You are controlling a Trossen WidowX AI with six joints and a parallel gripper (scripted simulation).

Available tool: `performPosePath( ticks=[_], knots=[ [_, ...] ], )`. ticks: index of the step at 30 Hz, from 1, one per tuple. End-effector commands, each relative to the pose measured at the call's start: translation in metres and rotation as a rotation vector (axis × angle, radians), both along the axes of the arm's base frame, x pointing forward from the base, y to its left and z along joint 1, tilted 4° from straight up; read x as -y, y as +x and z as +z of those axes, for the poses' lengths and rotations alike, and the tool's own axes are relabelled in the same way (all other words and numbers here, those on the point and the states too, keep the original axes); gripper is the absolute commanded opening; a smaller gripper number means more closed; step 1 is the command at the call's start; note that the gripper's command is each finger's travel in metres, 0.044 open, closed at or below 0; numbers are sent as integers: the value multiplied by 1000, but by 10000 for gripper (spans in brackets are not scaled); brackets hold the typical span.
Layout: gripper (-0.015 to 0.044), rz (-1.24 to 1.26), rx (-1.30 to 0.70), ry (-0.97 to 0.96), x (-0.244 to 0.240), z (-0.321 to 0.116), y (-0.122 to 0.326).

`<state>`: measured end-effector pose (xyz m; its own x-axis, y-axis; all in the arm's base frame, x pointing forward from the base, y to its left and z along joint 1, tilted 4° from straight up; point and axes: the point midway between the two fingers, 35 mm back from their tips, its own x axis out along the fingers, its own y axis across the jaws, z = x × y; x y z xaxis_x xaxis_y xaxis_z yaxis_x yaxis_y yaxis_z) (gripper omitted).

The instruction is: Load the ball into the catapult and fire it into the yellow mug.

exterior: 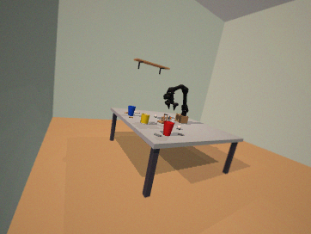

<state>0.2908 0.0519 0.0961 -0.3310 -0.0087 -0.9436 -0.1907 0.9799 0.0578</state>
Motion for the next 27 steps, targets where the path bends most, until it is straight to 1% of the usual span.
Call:
performPosePath(
  ticks=[1, 8, 14, 27],
  knots=[
    [440, -9, 24, 2, -3, -8, 13],
    [440, -57, 250, 39, -18, 1, 82],
    [440, -95, 451, 86, -31, 17, 142],
    [440, -171, 875, 218, -57, 80, 257]
  ],
)
